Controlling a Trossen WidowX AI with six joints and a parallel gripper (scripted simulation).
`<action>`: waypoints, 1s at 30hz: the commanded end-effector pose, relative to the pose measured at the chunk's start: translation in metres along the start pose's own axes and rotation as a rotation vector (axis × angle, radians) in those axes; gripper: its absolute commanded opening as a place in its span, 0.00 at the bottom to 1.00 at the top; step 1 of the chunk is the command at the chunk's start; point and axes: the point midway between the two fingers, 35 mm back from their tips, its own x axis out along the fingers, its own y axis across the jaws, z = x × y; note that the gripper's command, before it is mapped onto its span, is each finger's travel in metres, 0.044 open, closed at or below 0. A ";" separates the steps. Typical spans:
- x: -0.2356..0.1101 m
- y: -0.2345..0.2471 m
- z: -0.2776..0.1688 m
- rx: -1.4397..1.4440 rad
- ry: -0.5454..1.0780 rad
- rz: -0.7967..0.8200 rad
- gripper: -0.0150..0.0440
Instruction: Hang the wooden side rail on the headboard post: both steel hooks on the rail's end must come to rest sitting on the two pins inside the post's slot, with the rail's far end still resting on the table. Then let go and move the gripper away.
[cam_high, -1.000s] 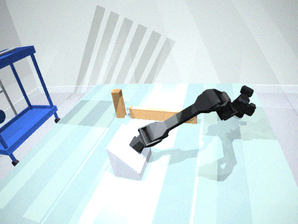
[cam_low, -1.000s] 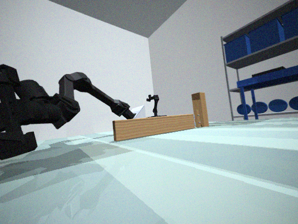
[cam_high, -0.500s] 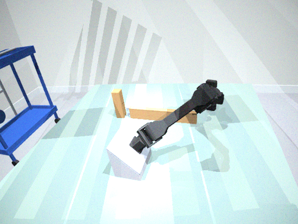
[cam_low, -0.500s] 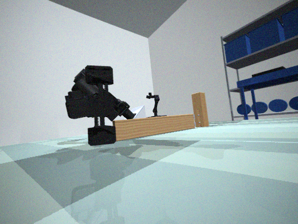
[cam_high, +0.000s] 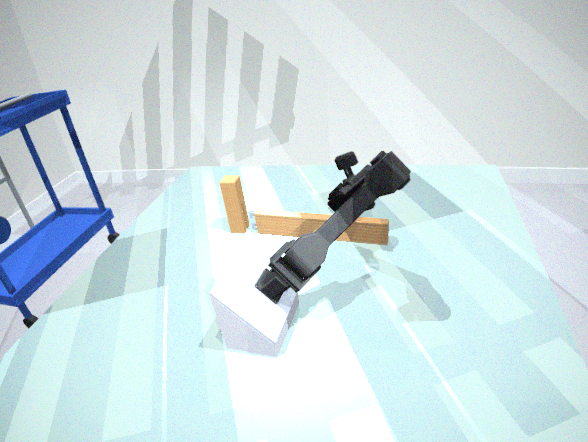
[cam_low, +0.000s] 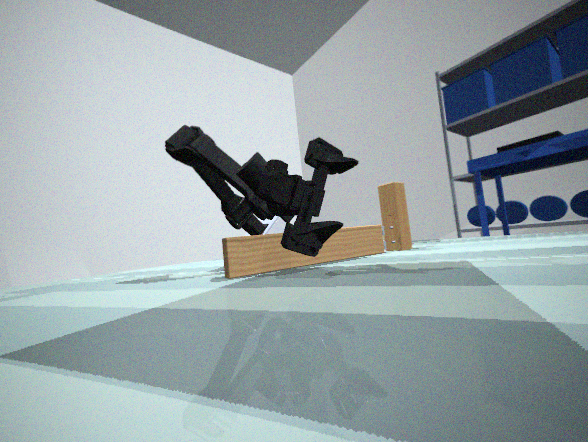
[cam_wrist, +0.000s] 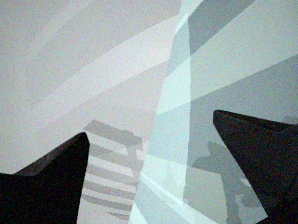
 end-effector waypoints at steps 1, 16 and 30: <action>-0.015 0.013 -0.041 -0.098 0.077 0.008 1.00; -0.126 0.083 -0.184 -0.654 0.366 0.222 1.00; -0.269 0.076 -0.247 -1.268 0.560 0.528 1.00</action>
